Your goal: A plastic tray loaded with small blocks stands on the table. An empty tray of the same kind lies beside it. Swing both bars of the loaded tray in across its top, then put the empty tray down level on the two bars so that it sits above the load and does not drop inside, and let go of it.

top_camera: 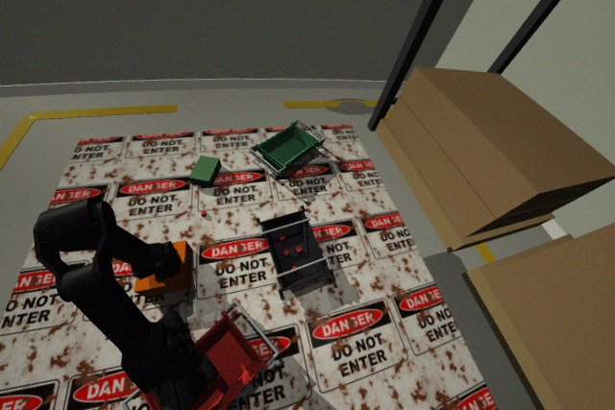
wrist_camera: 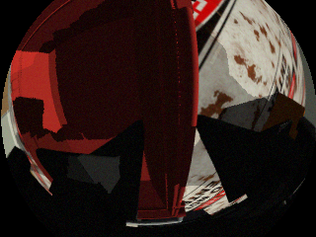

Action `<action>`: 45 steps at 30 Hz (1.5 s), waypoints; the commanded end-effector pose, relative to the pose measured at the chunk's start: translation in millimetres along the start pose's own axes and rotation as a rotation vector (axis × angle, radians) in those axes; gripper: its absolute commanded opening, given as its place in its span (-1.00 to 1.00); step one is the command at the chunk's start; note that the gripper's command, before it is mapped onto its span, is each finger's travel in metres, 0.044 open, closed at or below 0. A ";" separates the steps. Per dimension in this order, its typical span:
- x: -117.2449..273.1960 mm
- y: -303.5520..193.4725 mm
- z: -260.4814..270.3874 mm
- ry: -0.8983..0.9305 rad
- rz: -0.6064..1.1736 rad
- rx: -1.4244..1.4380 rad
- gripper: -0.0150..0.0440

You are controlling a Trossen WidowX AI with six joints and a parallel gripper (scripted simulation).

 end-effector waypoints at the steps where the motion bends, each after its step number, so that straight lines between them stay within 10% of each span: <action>1: -0.5 0.7 -0.7 -0.002 -0.005 0.001 0.14; 28: 2.2 0.8 -0.1 -0.002 -0.005 0.001 -0.47; 45: 80.0 0.4 0.0 -0.002 -0.005 0.001 -0.49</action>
Point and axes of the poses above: the point midway between the two fingers, 35 mm back from their tips, its own x axis back along the fingers, its own z axis across the jaws, y = z × x, the point moved 1 cm from there along x, back along the fingers, and after that the axes turned 6 degrees about -x, right-handed, at the moved point
